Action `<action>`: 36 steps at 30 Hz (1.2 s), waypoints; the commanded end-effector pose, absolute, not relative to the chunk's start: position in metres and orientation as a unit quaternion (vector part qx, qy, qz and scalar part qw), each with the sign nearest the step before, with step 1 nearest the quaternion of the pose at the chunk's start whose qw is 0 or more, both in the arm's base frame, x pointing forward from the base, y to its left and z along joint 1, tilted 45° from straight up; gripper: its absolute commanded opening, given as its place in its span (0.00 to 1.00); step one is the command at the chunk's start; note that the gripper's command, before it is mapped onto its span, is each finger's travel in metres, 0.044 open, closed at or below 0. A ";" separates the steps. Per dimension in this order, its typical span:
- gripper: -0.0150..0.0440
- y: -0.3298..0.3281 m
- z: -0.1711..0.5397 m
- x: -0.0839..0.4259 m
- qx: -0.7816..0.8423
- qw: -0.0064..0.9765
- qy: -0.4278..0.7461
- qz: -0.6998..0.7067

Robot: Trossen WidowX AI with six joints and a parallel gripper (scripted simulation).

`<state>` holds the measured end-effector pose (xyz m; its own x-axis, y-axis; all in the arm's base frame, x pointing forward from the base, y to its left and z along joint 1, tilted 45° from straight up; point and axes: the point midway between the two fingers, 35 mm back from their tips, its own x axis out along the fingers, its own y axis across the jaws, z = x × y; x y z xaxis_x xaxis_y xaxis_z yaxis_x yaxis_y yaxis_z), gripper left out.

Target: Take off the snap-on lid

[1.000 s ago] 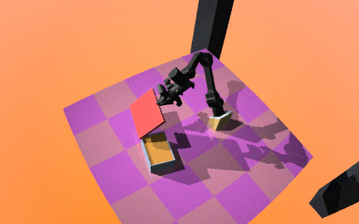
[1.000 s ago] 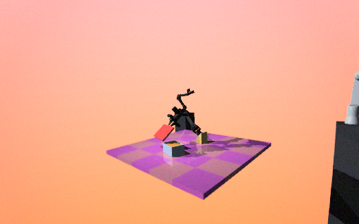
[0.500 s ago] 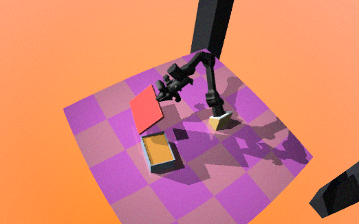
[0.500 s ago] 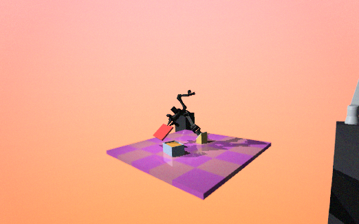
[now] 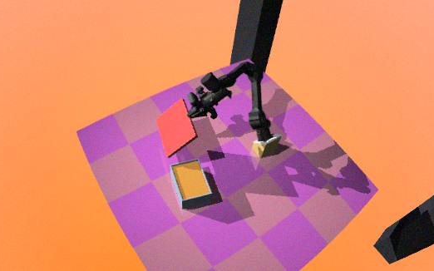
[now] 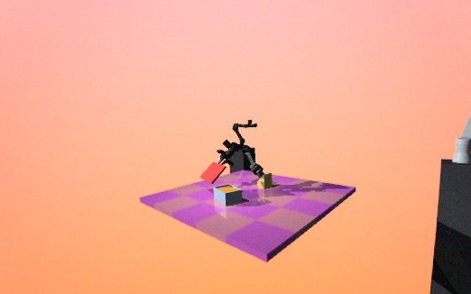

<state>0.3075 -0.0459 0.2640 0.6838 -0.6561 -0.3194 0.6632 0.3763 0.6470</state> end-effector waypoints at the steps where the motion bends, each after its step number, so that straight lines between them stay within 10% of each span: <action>1: 0.25 -0.050 0.274 0.303 0.396 0.830 0.003 -0.392; 36: 0.25 -0.089 0.314 0.277 0.395 0.831 0.002 -0.392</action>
